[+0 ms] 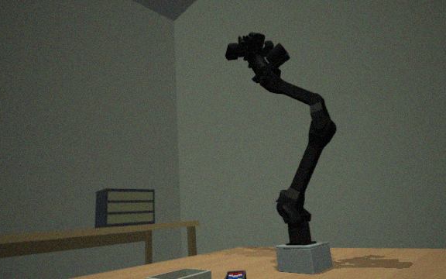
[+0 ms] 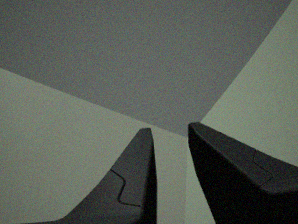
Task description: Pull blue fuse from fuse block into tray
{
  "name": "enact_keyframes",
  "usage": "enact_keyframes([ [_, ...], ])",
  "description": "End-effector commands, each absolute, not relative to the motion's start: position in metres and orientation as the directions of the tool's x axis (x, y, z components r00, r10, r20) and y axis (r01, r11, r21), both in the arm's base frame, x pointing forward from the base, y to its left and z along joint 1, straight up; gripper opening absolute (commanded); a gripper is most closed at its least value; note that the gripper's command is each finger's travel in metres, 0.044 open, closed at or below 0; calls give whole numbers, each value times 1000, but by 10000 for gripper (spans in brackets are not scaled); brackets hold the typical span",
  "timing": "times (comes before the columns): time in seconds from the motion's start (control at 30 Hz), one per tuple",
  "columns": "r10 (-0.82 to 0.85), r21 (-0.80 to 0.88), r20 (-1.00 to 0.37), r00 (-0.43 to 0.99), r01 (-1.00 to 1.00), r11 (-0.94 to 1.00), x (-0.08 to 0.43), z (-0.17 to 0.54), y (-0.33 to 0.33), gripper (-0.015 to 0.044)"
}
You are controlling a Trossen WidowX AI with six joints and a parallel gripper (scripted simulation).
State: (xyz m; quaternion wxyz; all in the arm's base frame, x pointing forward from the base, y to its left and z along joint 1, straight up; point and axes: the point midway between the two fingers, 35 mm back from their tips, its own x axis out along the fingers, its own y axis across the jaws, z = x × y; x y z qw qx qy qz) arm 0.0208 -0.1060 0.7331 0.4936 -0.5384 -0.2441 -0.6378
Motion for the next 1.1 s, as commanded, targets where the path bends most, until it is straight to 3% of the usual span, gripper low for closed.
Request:
enact_keyframes([
  [0.0,-494,-270,857,148,945,-186,49,710,-158,74],
  [0.27,-661,-267,675,328,944,195,118,654,-230,74],
  [0.53,-733,-161,418,536,838,521,207,578,-270,74],
  [0.9,-650,-8,110,752,654,756,302,476,-261,74],
  [1.07,-562,121,-119,819,574,810,350,405,-240,74],
])
